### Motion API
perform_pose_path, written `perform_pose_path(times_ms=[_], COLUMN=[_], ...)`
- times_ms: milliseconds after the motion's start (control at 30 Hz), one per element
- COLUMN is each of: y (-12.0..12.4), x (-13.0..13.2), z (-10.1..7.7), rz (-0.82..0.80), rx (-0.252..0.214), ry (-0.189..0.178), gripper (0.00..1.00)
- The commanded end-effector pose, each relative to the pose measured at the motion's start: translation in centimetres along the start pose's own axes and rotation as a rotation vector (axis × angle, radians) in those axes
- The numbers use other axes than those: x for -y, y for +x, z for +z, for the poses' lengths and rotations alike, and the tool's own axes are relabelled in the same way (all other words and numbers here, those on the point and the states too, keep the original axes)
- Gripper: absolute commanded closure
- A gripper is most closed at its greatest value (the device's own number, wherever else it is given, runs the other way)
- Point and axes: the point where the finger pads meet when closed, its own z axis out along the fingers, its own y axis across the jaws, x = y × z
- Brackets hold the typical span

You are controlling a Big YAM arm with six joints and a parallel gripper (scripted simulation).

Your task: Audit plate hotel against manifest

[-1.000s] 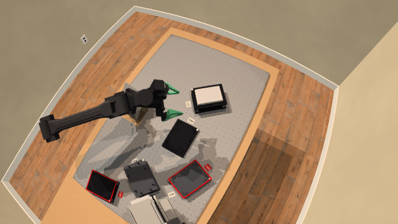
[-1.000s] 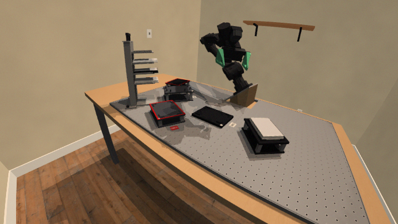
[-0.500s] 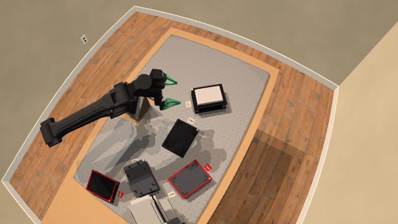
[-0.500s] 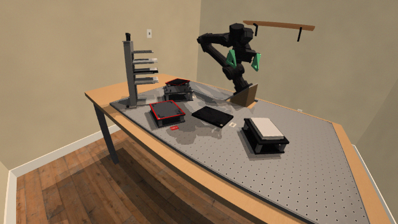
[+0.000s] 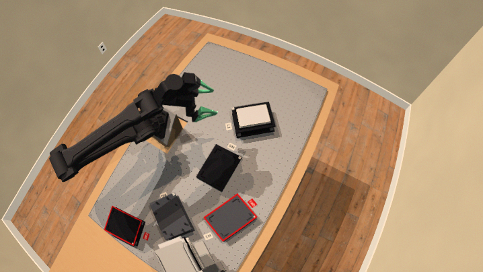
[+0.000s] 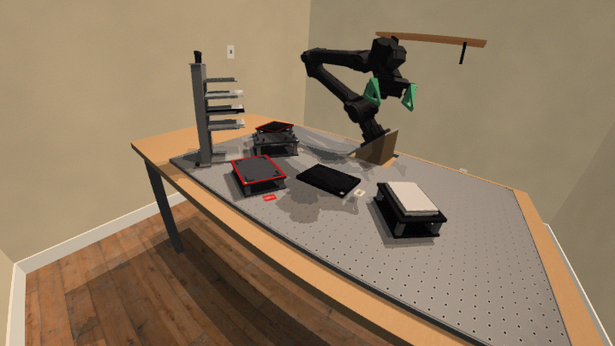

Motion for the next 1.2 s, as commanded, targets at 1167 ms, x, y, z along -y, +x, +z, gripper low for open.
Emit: perform_pose_path(times_ms=[1167], y=[6.3], x=[-2.1], z=[4.1], rz=[0.037], rx=[0.015], ry=[-0.001], gripper=[0.0])
